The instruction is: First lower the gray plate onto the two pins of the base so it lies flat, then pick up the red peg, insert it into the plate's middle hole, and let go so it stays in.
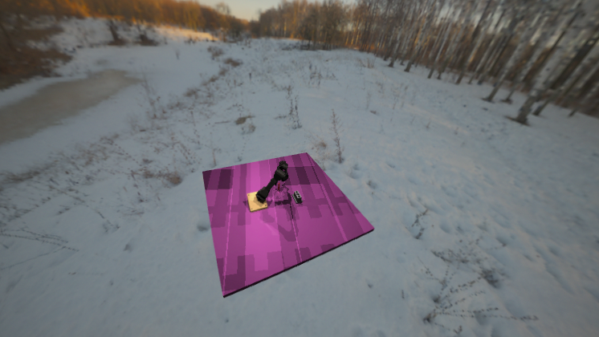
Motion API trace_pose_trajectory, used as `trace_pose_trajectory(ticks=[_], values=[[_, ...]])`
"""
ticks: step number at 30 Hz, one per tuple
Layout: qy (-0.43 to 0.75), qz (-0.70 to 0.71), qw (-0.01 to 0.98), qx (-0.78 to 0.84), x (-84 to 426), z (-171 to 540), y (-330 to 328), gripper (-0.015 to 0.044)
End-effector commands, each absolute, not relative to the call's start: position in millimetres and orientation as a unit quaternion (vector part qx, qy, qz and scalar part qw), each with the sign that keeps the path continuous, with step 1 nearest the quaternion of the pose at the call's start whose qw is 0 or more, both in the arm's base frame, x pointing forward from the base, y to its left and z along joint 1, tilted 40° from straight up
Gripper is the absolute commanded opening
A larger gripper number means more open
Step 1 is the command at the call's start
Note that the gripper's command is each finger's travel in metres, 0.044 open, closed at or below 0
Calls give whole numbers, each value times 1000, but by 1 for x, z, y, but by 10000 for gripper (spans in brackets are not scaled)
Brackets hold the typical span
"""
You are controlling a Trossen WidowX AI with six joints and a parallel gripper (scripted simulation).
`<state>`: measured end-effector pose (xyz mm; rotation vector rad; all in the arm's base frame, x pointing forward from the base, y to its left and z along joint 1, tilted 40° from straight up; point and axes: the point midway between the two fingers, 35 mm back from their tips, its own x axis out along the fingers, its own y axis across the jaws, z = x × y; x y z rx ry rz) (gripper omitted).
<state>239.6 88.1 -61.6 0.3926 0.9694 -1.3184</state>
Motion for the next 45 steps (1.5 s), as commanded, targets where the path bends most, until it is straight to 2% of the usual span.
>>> trace_pose_trajectory(ticks=[1,21,36,45], values=[[429,-583,668,171,240,-67,83,440],[428,-584,669,170,237,-89,63,440],[428,-584,669,170,237,-89,63,46],[428,-584,669,170,237,-89,63,0]])
